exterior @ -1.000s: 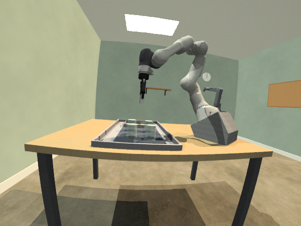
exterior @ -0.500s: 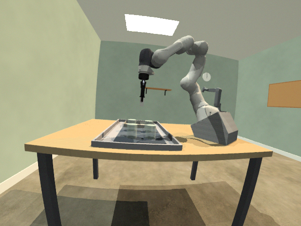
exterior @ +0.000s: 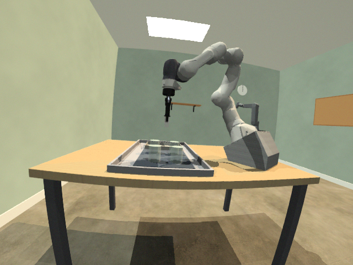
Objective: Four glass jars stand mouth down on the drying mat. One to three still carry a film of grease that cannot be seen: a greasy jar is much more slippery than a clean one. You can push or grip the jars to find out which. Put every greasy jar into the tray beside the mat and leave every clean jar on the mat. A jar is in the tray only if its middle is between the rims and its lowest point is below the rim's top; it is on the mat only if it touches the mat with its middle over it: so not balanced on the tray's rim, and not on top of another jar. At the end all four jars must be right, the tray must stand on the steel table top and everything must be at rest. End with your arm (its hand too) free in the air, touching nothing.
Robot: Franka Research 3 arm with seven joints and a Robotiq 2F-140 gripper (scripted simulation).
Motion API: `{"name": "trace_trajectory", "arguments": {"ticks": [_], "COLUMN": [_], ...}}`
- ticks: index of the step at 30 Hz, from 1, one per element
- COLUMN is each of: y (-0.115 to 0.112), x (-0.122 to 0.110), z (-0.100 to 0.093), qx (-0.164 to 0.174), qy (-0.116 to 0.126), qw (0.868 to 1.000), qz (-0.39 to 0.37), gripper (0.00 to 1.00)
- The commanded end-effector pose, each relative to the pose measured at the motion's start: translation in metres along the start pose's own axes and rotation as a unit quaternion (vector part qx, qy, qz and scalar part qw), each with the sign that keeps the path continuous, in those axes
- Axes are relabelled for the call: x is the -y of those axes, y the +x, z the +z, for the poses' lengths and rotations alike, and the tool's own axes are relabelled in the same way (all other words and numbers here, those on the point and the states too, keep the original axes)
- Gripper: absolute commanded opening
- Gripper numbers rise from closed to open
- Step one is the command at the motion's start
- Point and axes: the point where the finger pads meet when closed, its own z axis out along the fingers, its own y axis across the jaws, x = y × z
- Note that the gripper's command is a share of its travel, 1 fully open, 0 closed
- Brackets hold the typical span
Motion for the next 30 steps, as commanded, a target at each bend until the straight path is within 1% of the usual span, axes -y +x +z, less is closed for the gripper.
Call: {"name": "trace_trajectory", "arguments": {"ticks": [1, 3, 5, 7, 9, 20, 21, 24, 26, 30], "y": [-0.003, -0.004, -0.004, -0.004, -0.004, -0.007, -0.007, -0.007, -0.007, -0.007], "x": [0.000, 0.000, 0.000, 0.016, 0.016, 0.103, 0.103, 0.103, 0.103, 0.103], "z": [0.025, 0.041, 0.041, 0.041, 0.041, 0.041, 0.041, 0.055, 0.055, 0.074], "qx": [0.004, 0.004, 0.004, 0.004, 0.004, 0.004, 0.004, 0.004, 0.004, 0.004], "qy": [-0.002, -0.002, -0.002, -0.002, -0.002, -0.002, -0.002, -0.002, -0.002, -0.002], "qw": [1.000, 1.000, 1.000, 1.000, 1.000, 1.000, 1.000, 1.000, 1.000, 1.000], "qz": [0.005, 0.005, 0.005, 0.005, 0.005, 0.005, 0.005, 0.005, 0.005, 0.005], "gripper": [0.00, 0.00, 0.00, 0.00, 0.00, 0.00, 0.00, 0.00, 0.00, 0.00]}}
